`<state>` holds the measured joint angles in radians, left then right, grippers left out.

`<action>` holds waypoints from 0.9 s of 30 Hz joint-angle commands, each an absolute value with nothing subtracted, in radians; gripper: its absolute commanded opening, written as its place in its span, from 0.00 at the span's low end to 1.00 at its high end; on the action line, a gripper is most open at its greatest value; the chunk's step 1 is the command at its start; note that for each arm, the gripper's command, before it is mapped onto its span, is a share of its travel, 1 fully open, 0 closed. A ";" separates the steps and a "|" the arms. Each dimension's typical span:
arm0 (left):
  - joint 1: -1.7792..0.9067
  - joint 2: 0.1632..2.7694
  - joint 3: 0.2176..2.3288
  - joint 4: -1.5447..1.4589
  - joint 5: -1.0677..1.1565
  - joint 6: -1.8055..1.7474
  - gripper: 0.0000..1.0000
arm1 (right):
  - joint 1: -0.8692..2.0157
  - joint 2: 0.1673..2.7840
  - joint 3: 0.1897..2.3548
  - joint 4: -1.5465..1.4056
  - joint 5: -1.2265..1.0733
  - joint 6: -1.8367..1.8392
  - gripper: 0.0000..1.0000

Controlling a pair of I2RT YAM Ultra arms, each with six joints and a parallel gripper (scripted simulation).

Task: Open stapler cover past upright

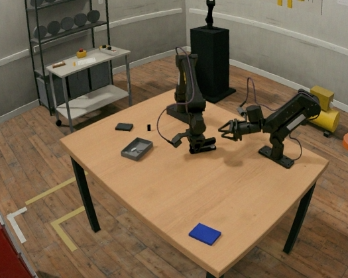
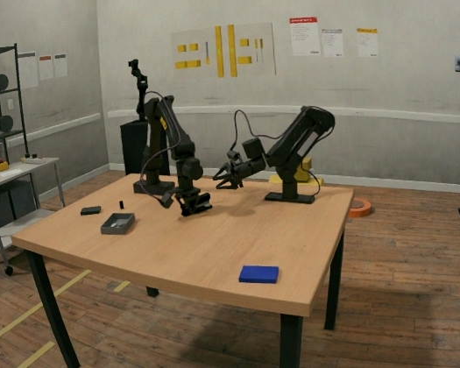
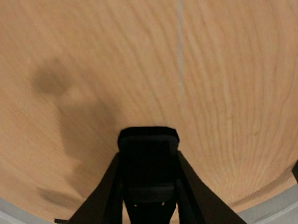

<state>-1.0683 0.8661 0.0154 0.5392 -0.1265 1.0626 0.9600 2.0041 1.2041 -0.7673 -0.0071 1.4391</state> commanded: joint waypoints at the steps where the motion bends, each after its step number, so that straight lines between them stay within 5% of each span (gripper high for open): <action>1: -1.139 0.894 0.000 0.592 -0.280 0.850 0.50 | 0.958 2.000 1.205 -0.767 0.000 1.440 0.33; 27: -1.632 1.402 0.063 0.818 -0.969 -0.114 0.50 | 0.958 2.000 1.205 -0.767 0.000 1.440 0.33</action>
<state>-1.5967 1.3533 0.0166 0.8146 -0.8474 0.0837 0.9600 2.0041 1.2041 -0.7673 -0.0071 1.4391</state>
